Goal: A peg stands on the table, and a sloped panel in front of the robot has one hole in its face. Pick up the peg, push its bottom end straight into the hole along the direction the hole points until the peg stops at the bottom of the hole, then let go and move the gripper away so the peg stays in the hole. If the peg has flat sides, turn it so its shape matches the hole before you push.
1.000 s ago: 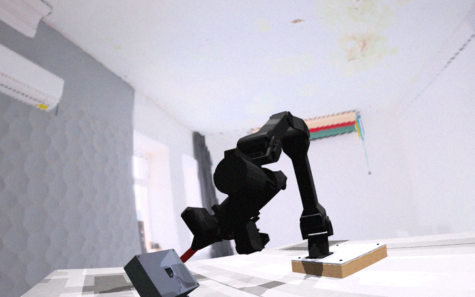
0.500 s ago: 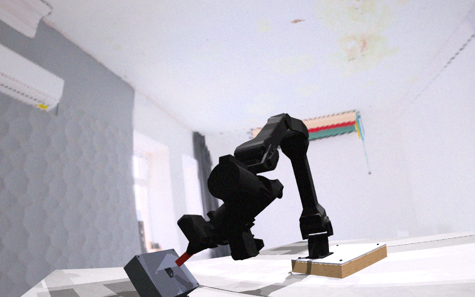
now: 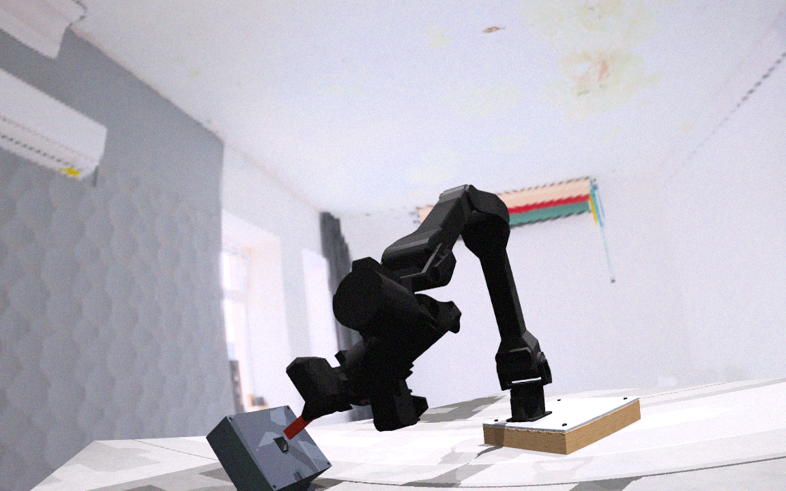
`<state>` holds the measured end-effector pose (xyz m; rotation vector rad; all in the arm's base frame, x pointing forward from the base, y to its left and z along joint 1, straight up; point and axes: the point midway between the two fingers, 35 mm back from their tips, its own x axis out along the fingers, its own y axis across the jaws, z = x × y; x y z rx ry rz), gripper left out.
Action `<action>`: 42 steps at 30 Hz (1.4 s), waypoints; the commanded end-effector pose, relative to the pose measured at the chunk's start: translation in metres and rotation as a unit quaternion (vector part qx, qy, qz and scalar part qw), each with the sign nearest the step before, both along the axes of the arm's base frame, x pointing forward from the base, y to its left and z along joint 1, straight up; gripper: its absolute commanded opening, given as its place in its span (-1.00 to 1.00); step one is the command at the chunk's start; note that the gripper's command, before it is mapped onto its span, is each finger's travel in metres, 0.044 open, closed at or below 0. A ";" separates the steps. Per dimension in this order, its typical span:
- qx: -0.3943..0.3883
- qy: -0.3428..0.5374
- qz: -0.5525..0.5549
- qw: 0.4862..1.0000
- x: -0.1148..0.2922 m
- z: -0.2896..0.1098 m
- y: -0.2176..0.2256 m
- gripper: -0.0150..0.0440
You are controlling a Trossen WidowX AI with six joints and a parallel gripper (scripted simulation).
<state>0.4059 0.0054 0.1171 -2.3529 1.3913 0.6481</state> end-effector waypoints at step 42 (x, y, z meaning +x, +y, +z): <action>-0.001 0.000 0.000 1.000 0.004 -0.012 -0.009 -0.49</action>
